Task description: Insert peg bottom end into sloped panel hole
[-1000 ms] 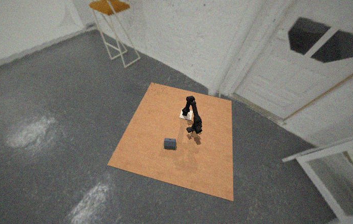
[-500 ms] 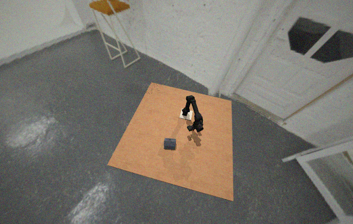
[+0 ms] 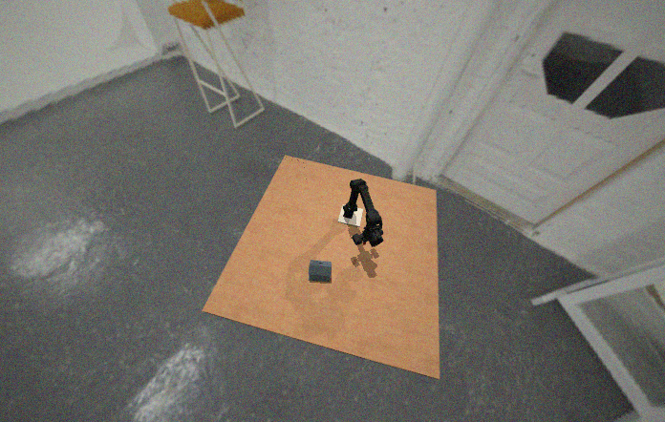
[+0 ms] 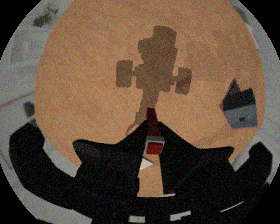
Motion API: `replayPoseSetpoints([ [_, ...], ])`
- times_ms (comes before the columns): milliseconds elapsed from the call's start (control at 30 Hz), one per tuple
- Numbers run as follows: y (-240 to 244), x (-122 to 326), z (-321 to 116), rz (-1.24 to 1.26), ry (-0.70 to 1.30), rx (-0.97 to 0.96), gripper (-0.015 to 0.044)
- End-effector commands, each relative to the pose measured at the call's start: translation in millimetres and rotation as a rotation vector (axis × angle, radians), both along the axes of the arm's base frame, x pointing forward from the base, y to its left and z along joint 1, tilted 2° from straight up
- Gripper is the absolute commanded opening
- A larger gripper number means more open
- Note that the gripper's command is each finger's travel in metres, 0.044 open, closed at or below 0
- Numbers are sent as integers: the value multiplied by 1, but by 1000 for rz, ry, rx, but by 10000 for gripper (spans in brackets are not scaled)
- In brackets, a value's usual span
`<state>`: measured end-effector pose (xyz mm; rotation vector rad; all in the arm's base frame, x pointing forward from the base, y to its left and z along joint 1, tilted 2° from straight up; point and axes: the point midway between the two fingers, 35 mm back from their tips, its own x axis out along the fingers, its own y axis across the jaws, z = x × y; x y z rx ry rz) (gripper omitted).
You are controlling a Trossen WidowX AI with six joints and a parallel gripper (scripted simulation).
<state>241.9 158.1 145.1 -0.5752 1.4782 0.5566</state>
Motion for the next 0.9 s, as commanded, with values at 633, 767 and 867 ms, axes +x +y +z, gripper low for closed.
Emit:
replayPoseSetpoints([
  [633, -17, 19, -2, -65, -42, 90, 0],
  [767, -20, 22, -2, -76, -50, 105, 0],
  [867, -23, 24, -3, -85, -57, 115, 0],
])
